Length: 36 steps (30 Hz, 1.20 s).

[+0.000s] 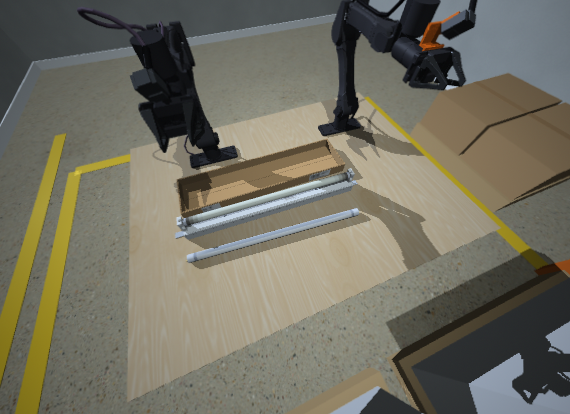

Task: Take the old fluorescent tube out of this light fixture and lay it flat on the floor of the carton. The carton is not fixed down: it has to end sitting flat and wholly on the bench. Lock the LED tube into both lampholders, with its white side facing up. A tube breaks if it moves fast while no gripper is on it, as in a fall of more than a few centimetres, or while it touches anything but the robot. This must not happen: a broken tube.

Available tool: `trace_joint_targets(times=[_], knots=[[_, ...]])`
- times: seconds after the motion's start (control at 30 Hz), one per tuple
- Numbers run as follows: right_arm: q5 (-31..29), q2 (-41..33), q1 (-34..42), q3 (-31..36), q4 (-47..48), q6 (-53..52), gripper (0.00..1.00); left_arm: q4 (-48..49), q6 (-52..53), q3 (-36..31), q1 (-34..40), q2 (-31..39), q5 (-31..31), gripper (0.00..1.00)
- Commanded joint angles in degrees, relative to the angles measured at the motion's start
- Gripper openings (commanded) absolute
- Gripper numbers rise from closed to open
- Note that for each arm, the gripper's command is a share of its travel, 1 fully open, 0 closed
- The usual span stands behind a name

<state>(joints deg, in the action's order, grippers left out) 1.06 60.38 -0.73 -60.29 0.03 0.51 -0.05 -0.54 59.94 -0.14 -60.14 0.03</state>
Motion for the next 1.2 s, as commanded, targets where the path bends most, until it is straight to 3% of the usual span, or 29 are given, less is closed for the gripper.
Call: trace_joint_targets(times=[0.0, 0.17, 0.53, 0.57, 0.73, 1.0, 1.03, 1.17], knots=[[0.5, 1.0, 0.9, -2.0, -2.3, -1.8, 0.49, -0.8, 1.1, 2.4, 0.9, -0.9, -0.5, 0.49], [-0.9, 1.7, 1.2, -1.8, -4.9, -6.1, 0.49, -3.9, 3.3, 2.7, 1.9, -2.5, 0.2, 0.49], [-2.3, 7.2, 4.1, -1.8, -16.8, -32.0, 0.49, -22.3, 18.2, 11.2, 12.0, -14.3, 1.8, 0.49], [-1.1, 7.8, 2.8, -5.7, -18.3, -33.7, 0.49, -20.9, 16.5, 13.2, 11.9, -14.1, 3.2, 0.49], [-1.1, 10.6, 4.6, -5.3, -23.6, -38.2, 0.49, -25.4, 18.9, 14.5, 14.6, -18.3, 2.7, 0.49], [-2.6, 14.9, 6.8, -5.2, -33.7, -59.1, 0.49, -40.5, 30.7, 21.8, 23.6, -28.4, 4.2, 0.49], [-1.5, 16.0, 5.5, -9.3, -35.1, -60.4, 0.49, -39.7, 29.0, 24.3, 22.9, -28.3, 5.3, 0.49], [-2.5, 19.4, 7.5, -9.5, -41.5, -67.3, 0.49, -45.7, 32.7, 26.3, 26.9, -33.8, 4.6, 0.49]])
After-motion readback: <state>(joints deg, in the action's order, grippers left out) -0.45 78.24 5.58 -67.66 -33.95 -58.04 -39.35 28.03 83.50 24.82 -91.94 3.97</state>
